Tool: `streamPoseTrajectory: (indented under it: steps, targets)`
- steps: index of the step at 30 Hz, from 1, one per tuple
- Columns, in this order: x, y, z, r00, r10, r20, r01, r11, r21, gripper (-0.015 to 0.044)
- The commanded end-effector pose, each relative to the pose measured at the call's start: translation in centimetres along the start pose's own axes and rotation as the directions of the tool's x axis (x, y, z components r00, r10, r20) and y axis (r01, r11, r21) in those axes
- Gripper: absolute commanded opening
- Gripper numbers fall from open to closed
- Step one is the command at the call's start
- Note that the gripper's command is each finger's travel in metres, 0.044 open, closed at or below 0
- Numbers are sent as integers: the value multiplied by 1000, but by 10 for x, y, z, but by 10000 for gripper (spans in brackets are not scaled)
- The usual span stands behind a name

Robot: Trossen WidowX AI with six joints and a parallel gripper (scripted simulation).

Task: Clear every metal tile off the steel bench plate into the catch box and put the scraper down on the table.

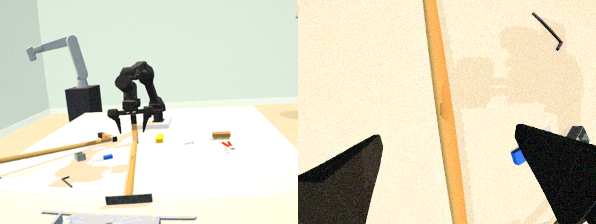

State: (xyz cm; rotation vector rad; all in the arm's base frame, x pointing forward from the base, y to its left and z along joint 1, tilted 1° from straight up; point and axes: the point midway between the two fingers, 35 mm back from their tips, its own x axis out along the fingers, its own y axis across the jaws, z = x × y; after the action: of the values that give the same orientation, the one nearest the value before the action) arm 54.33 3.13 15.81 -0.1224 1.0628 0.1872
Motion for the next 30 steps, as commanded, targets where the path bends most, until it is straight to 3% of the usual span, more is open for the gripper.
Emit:
streamPoseTrajectory:
  steps: [1,10,30]
  targets:
    - [19,7,-3,999,-10,-37,9,1000,-17,440]
    - [41,18,-8,997,-22,-79,19,999,-42,440]
    - [-17,-14,-28,999,-10,-45,8,999,-34,440]
